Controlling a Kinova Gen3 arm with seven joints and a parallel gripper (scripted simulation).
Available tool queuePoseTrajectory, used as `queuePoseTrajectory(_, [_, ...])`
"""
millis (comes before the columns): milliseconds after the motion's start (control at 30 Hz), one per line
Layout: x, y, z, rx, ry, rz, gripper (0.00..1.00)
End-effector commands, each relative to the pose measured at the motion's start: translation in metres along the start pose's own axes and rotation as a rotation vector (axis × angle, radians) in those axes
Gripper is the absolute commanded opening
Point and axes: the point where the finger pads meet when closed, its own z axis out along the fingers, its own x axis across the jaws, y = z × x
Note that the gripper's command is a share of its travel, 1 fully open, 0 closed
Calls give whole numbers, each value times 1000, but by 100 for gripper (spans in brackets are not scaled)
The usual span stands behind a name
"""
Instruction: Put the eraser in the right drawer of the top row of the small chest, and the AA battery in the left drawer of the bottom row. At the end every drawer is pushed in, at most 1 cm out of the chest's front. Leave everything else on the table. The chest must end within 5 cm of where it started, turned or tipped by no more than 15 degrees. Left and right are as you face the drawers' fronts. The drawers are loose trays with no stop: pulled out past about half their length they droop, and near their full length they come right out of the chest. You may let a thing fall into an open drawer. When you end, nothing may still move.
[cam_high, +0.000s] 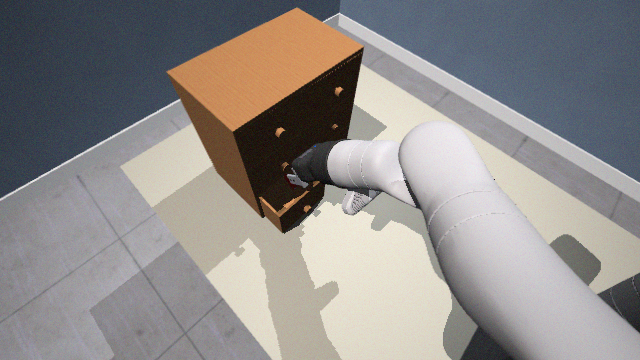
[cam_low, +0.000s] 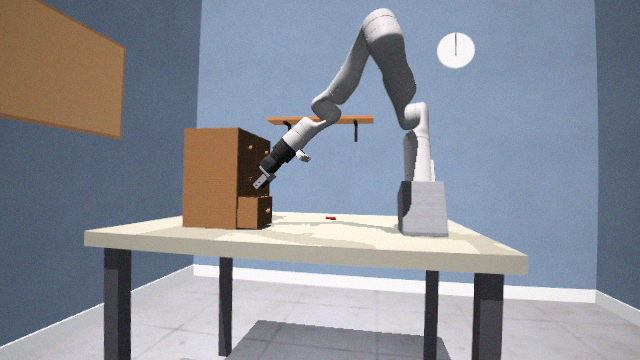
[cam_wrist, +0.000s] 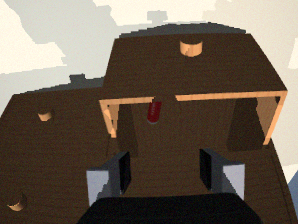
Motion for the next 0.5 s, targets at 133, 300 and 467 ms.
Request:
queuePoseTrajectory(133, [2, -2, -3, 0, 3, 7, 100])
queuePoseTrajectory(300, [2, -7, -10, 0, 3, 7, 100])
queuePoseTrajectory(467, [3, -20, -24, 0, 3, 8, 100])
